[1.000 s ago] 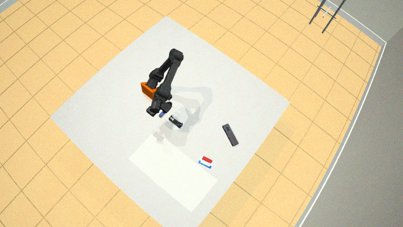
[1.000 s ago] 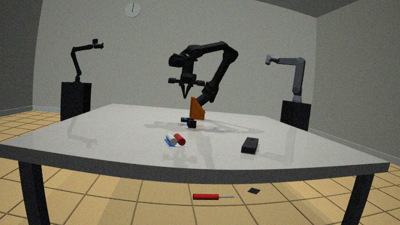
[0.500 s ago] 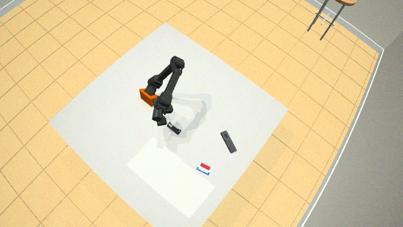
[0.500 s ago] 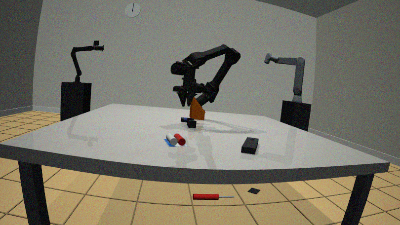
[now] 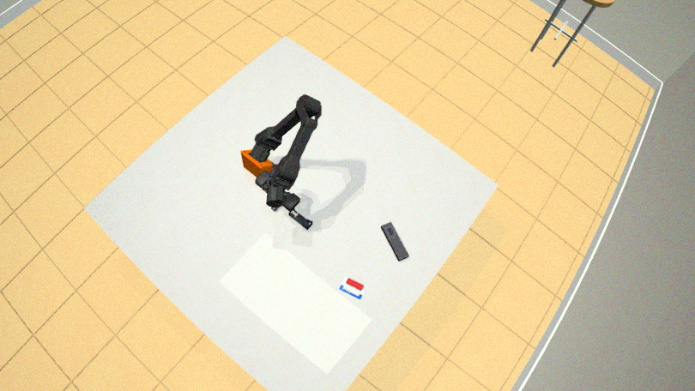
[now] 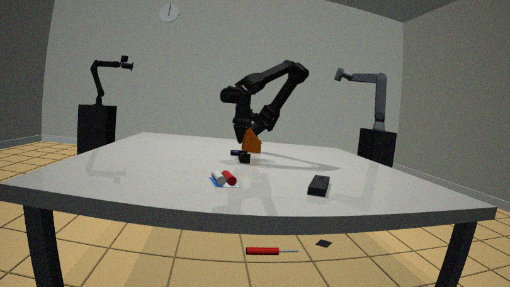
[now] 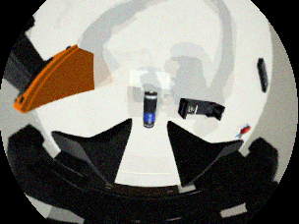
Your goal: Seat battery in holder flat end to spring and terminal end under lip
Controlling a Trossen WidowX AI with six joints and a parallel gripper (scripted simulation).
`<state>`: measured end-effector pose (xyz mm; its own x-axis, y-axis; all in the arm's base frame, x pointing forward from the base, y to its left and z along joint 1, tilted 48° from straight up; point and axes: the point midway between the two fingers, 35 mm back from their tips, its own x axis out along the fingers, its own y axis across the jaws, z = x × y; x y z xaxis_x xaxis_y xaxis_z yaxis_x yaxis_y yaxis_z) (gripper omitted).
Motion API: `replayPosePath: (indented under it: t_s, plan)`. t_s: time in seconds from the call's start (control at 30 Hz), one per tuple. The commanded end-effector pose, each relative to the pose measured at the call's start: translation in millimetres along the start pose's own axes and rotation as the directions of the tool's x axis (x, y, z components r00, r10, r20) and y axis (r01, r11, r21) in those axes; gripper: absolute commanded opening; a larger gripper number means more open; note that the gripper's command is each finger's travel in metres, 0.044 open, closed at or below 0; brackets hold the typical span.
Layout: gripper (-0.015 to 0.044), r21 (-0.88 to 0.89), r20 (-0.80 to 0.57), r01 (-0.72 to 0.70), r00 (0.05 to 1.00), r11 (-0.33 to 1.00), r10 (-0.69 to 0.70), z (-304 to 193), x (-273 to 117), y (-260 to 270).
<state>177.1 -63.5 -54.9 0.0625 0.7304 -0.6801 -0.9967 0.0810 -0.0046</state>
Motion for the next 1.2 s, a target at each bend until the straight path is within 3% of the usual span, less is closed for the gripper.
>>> replayPosePath:
  t_s: [0.0,1.07,1.17]
  plan:
    - [0.0238,-0.013,0.004,0.003,1.000,1.000,-0.003,0.8,3.1,-0.4]
    - [0.0238,-0.014,0.006,0.004,1.000,1.000,-0.004,1.8,51.1,-0.2]
    - [0.0159,-0.014,0.006,0.004,1.000,1.000,-0.004,1.8,51.1,-0.2]
